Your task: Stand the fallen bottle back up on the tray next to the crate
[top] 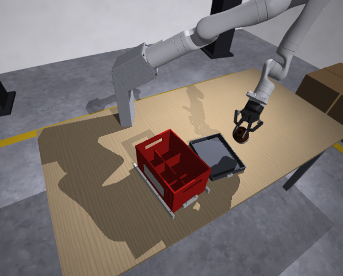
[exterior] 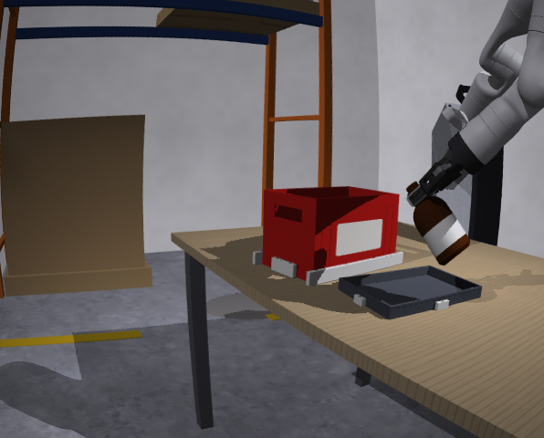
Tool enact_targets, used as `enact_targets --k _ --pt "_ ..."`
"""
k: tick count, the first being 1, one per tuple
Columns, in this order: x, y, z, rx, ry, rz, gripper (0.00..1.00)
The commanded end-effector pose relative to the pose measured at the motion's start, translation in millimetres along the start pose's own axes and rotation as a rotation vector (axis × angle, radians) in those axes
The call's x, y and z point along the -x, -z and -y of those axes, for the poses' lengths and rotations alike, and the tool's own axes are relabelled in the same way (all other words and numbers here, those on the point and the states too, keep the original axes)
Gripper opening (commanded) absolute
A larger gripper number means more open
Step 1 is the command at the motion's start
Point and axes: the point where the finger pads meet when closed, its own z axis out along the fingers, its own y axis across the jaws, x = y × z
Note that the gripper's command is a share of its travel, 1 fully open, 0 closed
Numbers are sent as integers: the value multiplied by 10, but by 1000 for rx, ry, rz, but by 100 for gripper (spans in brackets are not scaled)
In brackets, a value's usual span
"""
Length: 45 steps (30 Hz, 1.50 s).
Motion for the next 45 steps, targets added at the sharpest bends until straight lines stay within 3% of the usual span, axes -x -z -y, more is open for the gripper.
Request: enact_targets --k 1,14,45 --pt "42 -4 -14 3 7 -9 0" --pt "45 9 -22 3 7 -49 0" --pt "45 10 -23 3 7 -51 0"
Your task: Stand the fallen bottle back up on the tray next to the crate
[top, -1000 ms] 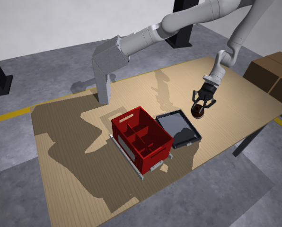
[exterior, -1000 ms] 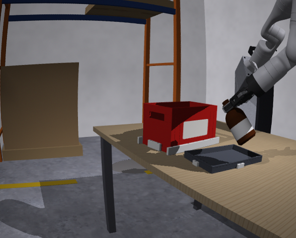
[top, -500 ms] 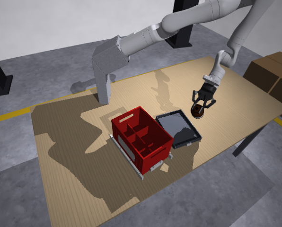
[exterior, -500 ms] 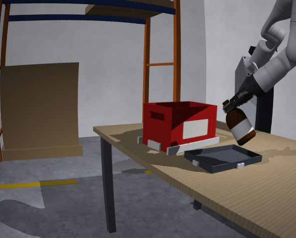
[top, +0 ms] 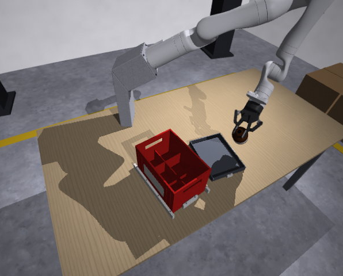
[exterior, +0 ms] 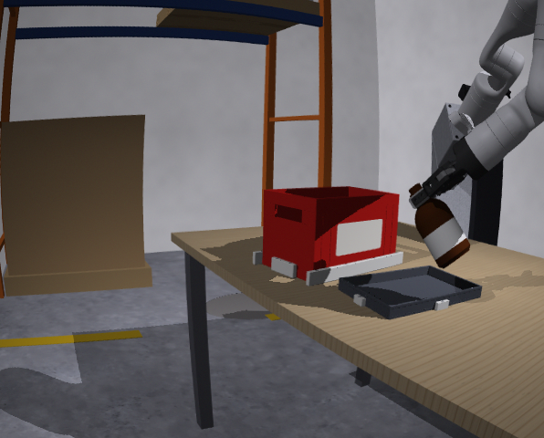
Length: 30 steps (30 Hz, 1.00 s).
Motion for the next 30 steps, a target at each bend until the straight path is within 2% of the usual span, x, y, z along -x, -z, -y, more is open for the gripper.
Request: enact_targets --k 1,17,30 --pt "-6 3 4 -1 -1 -1 0" --pt "-6 1 5 -1 -1 -6 0" --pt "-8 -10 14 -1 -2 -56 0"
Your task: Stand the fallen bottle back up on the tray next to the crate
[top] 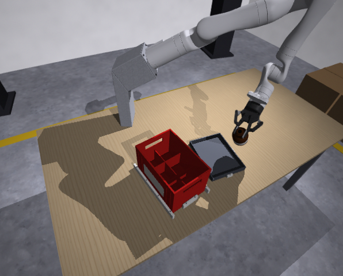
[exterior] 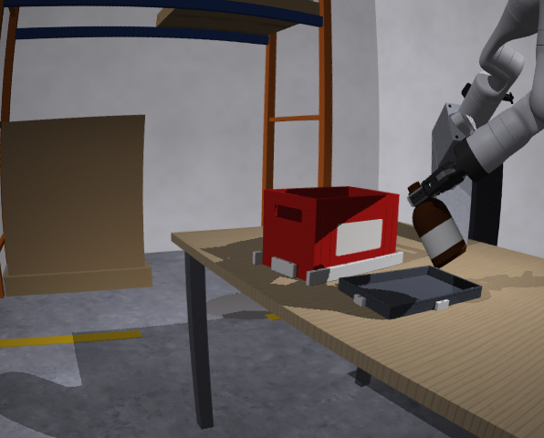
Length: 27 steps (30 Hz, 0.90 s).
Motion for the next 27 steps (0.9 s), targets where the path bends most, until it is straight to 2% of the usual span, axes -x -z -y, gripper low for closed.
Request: enact_targets --k 1,11,27 --pt "27 -7 -8 2 4 -11 0" --pt "30 -4 -10 2 4 -81 0" --pt "33 8 -19 2 5 -123 0"
